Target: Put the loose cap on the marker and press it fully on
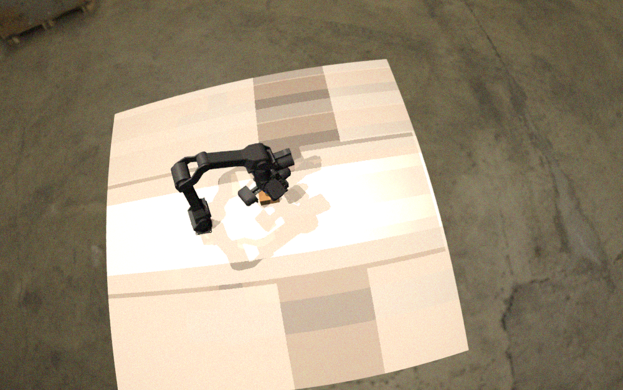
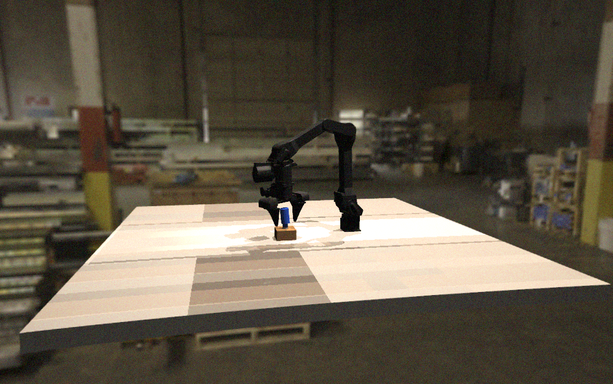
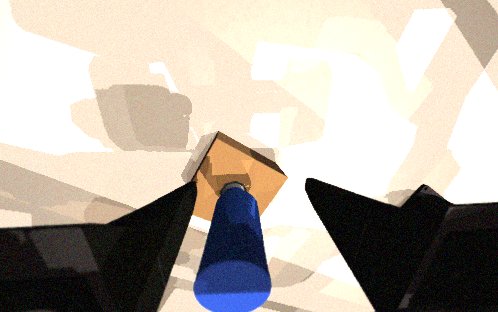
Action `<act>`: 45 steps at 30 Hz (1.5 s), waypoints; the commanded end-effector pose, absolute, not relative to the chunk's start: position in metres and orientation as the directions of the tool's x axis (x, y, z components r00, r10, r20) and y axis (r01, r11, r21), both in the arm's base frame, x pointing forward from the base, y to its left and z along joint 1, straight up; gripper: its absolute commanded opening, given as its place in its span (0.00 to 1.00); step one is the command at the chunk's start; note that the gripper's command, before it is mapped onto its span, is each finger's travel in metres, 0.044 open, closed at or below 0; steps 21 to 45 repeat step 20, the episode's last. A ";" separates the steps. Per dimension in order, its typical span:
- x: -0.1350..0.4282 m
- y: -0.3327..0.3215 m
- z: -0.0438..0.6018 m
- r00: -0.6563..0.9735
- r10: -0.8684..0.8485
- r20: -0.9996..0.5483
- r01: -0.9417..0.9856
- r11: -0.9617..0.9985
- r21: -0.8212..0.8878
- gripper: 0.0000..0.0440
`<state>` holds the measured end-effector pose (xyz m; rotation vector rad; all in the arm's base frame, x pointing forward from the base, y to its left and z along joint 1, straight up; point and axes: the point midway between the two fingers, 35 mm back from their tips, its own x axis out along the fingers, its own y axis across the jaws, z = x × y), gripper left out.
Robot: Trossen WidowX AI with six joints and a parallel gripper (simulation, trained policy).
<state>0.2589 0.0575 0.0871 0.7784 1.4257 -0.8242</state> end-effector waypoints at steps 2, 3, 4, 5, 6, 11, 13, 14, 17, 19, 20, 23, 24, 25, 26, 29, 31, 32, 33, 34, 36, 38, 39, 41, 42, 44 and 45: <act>0.259 0.059 0.095 0.017 -0.006 -1.000 0.850 0.527 0.011 1.00; 0.259 0.060 0.097 0.025 -0.004 -1.000 0.849 0.527 0.019 1.00; 0.260 0.060 0.100 0.033 -0.002 -0.999 0.849 0.528 0.027 1.00; 0.260 0.060 0.102 0.040 0.000 -0.999 0.849 0.527 0.034 1.00; 0.260 0.060 0.104 0.047 0.002 -0.999 0.849 0.527 0.041 1.00; 0.262 0.062 0.124 0.082 0.012 -0.997 0.845 0.529 0.076 1.00; 0.262 0.062 0.131 0.091 0.015 -0.996 0.843 0.532 0.085 1.00; 0.262 0.062 0.134 0.093 0.016 -0.996 0.842 0.532 0.087 1.00; 0.261 0.062 0.140 0.100 0.020 -0.995 0.839 0.535 0.095 1.00; 0.260 0.062 0.144 0.106 0.023 -0.994 0.837 0.538 0.101 1.00; 0.259 0.062 0.146 0.109 0.025 -0.994 0.836 0.539 0.105 1.00; 0.259 0.062 0.146 0.109 0.025 -0.994 0.836 0.539 0.105 1.00; 0.259 0.062 0.146 0.109 0.025 -0.994 0.836 0.539 0.105 1.00; 0.259 0.062 0.146 0.109 0.025 -0.994 0.836 0.539 0.105 1.00; 0.259 0.062 0.146 0.109 0.025 -0.994 0.836 0.539 0.105 1.00; 0.259 0.062 0.146 0.109 0.025 -0.994 0.836 0.539 0.105 1.00; 0.259 0.062 0.146 0.109 0.025 -0.994 0.836 0.539 0.105 1.00; 0.259 0.062 0.146 0.109 0.025 -0.994 0.836 0.539 0.105 1.00; 0.259 0.062 0.146 0.109 0.025 -0.994 0.836 0.539 0.105 1.00; 0.259 0.062 0.146 0.109 0.025 -0.994 0.836 0.539 0.105 1.00; 0.259 0.062 0.146 0.109 0.025 -0.994 0.836 0.539 0.105 1.00; 0.259 0.062 0.146 0.109 0.025 -0.994 0.836 0.539 0.105 1.00; 0.259 0.062 0.146 0.109 0.025 -0.994 0.836 0.539 0.105 1.00; 0.259 0.062 0.146 0.109 0.025 -0.994 0.836 0.539 0.105 1.00; 0.259 0.062 0.146 0.109 0.025 -0.994 0.836 0.539 0.105 1.00; 0.259 0.062 0.146 0.109 0.025 -0.994 0.836 0.539 0.105 1.00; 0.259 0.062 0.146 0.109 0.025 -0.994 0.836 0.539 0.105 1.00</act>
